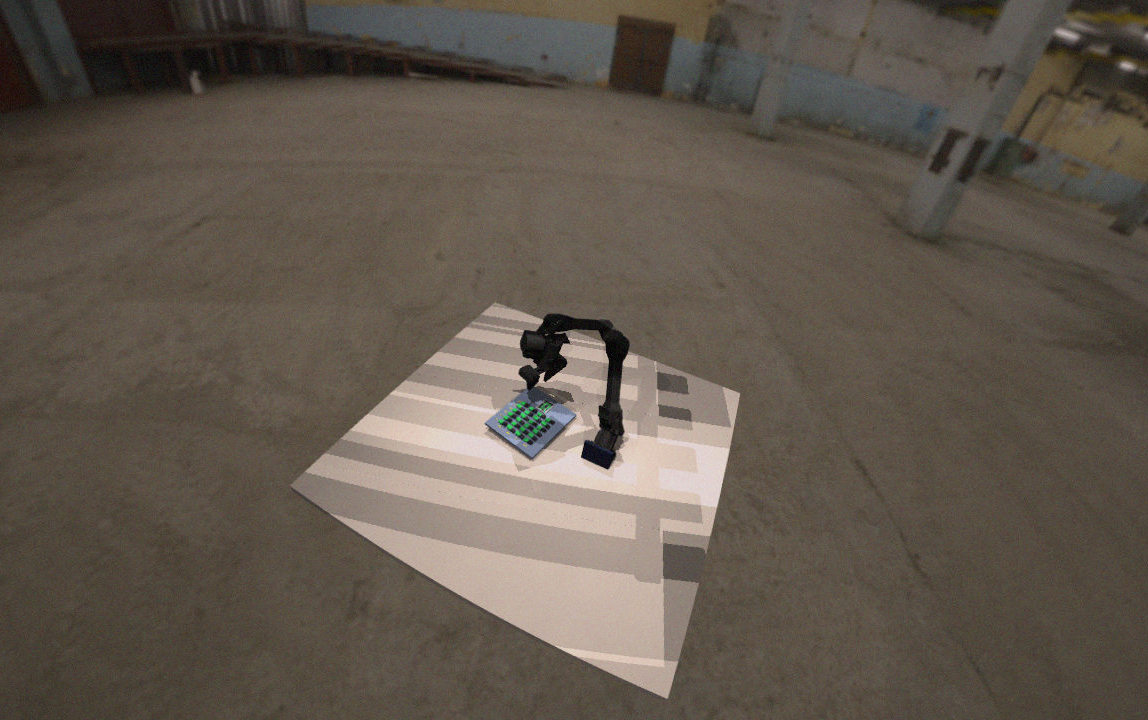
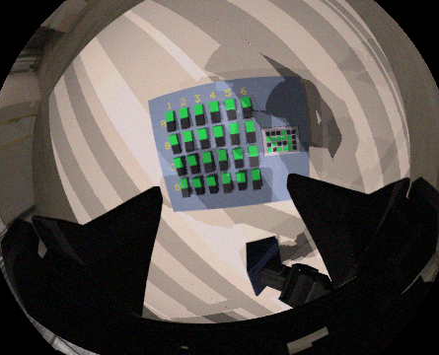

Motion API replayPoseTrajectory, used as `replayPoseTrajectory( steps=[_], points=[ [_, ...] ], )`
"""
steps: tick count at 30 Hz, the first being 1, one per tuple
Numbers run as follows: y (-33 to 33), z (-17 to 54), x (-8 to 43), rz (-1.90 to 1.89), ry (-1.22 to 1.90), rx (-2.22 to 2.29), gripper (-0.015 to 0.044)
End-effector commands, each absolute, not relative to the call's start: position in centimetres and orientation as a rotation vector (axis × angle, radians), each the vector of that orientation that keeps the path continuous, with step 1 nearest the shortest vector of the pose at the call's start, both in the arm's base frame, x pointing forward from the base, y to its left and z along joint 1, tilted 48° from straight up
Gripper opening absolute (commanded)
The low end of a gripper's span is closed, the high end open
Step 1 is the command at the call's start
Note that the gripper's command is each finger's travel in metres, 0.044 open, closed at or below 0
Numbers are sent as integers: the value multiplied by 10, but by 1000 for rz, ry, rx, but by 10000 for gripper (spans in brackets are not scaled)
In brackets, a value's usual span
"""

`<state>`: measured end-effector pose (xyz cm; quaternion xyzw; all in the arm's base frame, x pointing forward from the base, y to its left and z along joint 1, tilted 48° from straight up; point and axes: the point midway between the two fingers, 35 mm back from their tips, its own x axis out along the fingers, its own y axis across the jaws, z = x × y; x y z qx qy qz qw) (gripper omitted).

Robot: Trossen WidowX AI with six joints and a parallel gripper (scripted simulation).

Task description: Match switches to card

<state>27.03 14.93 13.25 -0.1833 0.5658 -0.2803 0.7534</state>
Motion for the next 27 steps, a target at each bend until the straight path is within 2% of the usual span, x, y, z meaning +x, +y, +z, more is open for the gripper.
replayPoseTrajectory(
  steps=[1,7,15,27],
  points=[
    [148,130,273,-616,1237,-405,374],
    [90,61,332,-714,1320,-547,216],
    [87,57,335,-719,1326,-555,6],
    [54,28,337,-711,1301,-563,0]
  ],
)
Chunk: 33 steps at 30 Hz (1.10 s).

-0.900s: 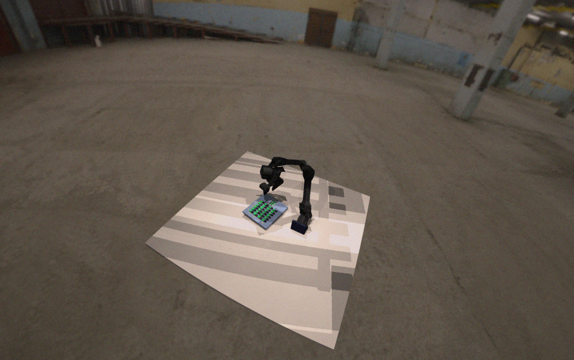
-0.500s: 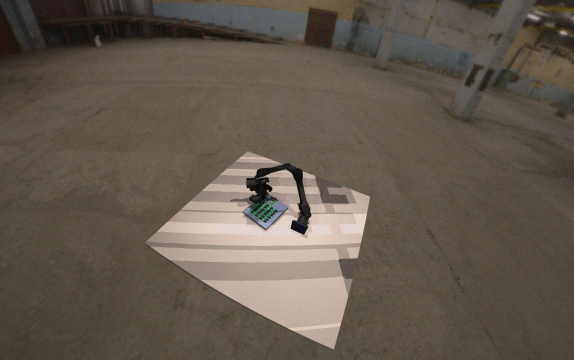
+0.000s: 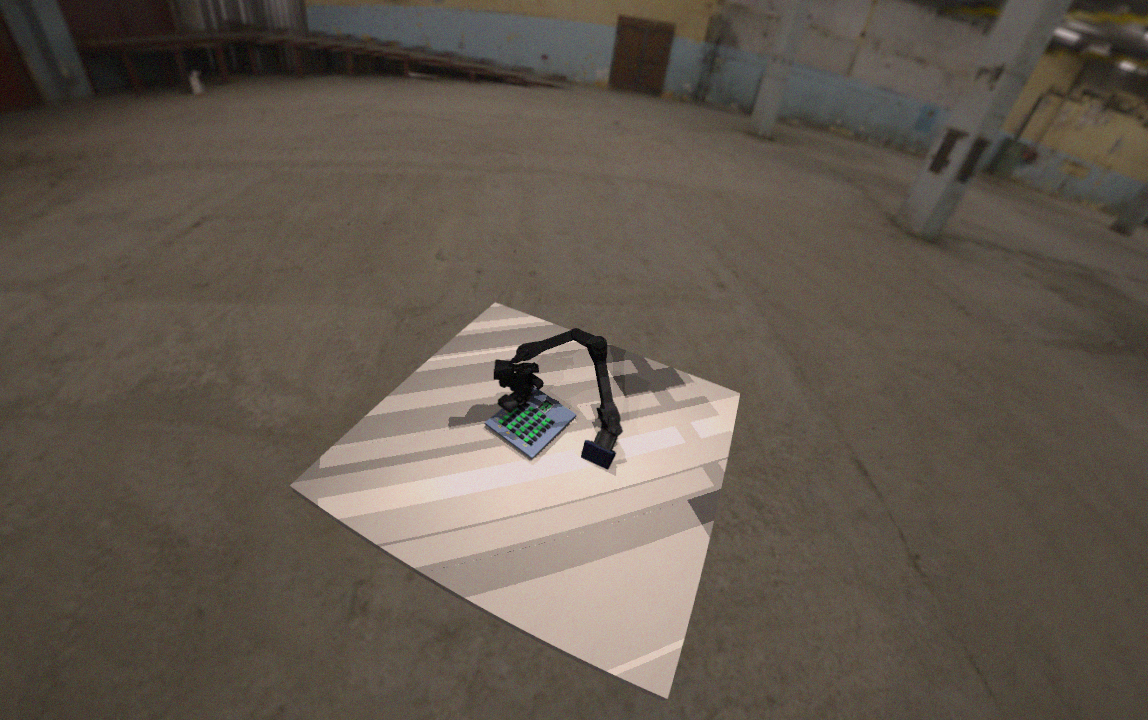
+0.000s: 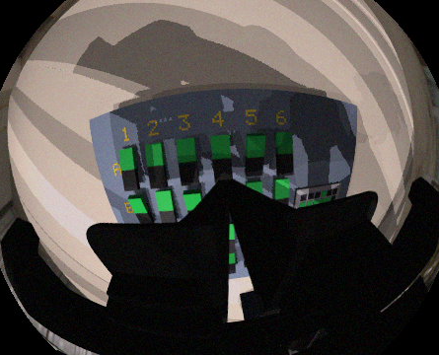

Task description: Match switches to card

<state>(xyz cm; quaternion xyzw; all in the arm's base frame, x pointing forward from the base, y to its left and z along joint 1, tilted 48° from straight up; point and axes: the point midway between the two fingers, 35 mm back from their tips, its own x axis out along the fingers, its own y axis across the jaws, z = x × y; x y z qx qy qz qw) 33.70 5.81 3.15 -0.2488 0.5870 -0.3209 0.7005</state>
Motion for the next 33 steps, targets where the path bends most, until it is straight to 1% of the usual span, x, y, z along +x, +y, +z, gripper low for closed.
replayPoseTrajectory(
  steps=[1,33],
  points=[
    [53,27,338,-711,1301,-563,0],
    [42,18,339,-711,1301,-564,0]
  ],
)
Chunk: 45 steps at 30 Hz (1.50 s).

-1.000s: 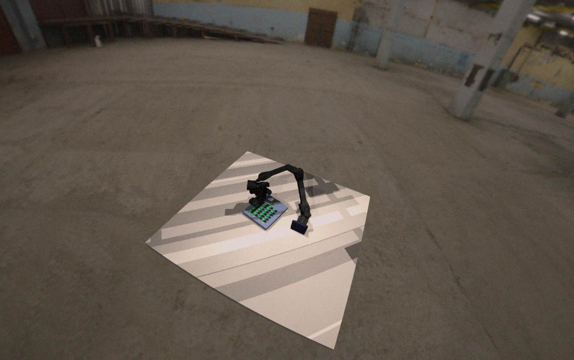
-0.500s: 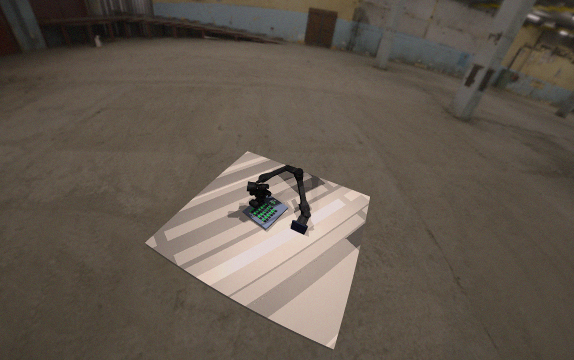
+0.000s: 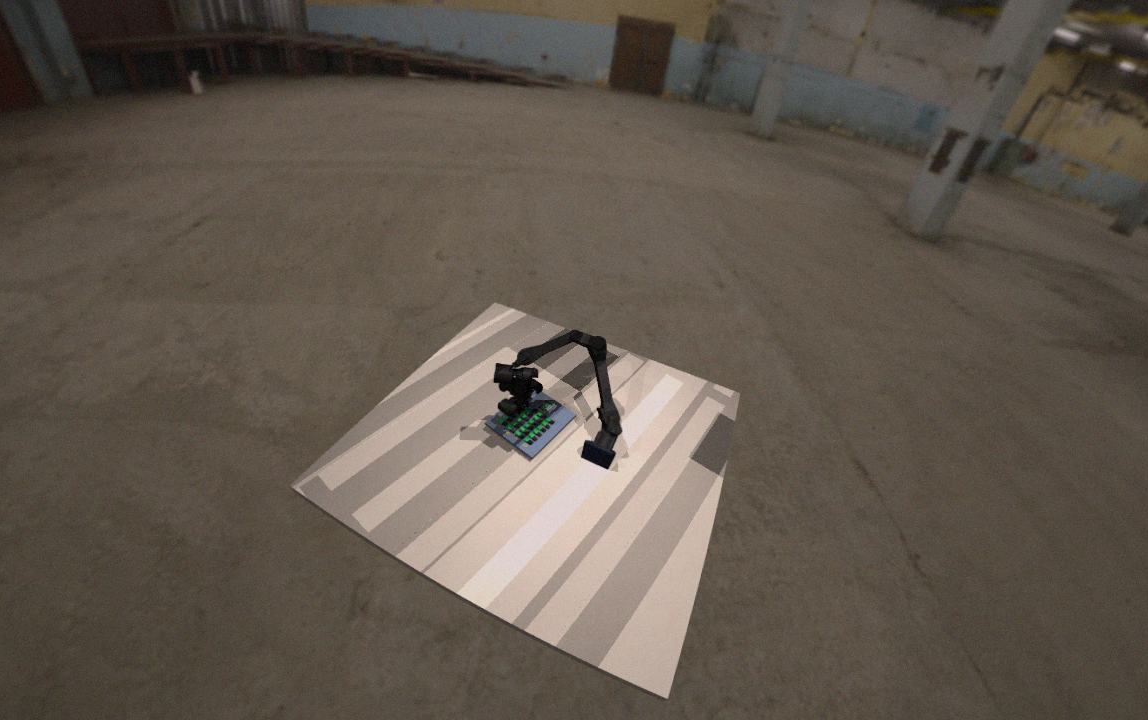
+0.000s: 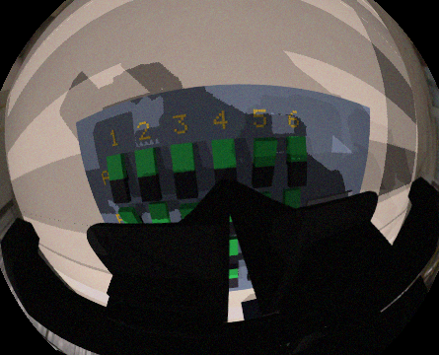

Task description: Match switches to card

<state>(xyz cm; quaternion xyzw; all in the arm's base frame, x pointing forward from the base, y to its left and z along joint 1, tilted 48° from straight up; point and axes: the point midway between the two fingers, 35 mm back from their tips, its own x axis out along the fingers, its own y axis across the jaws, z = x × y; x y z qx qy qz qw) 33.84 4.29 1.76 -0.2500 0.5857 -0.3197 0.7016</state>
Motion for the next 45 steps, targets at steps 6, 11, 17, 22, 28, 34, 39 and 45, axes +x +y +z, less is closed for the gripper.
replayPoseTrajectory(
  steps=[6,11,17,22,28,34,39,45],
  points=[
    [42,17,339,-712,1300,-564,0],
    [41,17,339,-712,1300,-564,0],
    [41,16,339,-712,1300,-564,0],
    [40,16,339,-712,1300,-564,0],
    [40,15,339,-712,1300,-564,0],
    [39,15,339,-712,1300,-564,0],
    [39,15,339,-712,1300,-564,0],
    [40,15,339,-712,1304,-556,0]
  ],
)
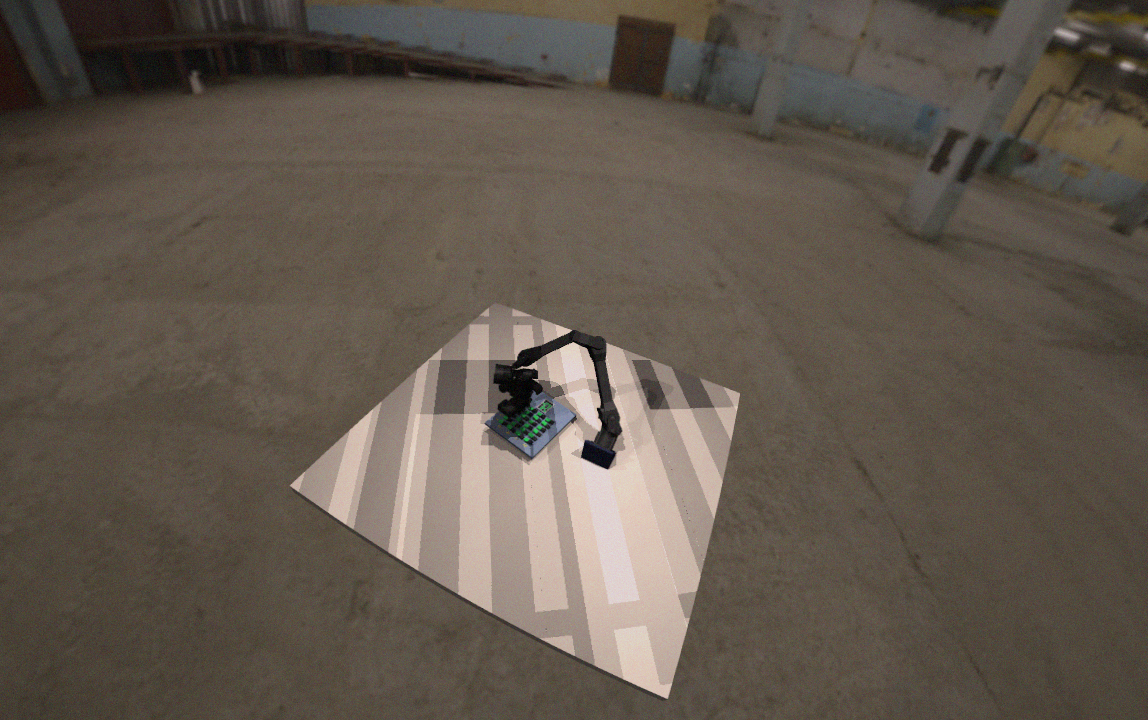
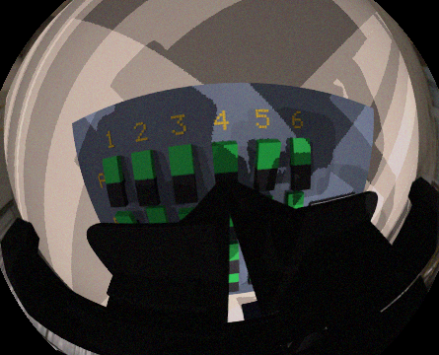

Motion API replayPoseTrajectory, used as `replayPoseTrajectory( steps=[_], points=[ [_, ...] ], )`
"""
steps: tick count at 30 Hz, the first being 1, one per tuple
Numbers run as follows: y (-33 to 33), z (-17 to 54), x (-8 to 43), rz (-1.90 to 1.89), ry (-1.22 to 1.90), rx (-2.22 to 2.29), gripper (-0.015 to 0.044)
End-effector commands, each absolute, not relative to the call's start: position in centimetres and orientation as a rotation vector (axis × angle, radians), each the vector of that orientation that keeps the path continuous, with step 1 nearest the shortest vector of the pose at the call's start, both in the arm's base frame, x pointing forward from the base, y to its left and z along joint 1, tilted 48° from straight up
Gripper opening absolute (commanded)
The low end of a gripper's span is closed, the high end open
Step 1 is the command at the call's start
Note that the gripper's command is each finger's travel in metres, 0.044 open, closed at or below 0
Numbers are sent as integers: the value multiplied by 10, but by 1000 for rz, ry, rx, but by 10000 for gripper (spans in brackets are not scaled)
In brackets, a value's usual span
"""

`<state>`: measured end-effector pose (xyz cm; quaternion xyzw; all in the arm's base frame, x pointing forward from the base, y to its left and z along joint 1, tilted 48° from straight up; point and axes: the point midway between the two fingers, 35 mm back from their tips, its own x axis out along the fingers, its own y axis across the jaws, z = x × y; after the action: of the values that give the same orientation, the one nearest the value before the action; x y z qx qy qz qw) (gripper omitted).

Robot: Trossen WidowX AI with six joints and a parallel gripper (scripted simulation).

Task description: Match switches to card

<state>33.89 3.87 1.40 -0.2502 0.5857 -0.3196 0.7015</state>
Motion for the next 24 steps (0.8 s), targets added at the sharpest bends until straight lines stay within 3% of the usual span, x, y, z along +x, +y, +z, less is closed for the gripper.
replayPoseTrajectory(
  steps=[1,9,16,24],
  points=[
    [45,19,339,-711,1307,-555,0],
    [87,57,335,-719,1326,-555,0],
    [69,79,349,-720,1326,-556,0],
    [43,56,353,-731,1349,-548,0]
  ],
)
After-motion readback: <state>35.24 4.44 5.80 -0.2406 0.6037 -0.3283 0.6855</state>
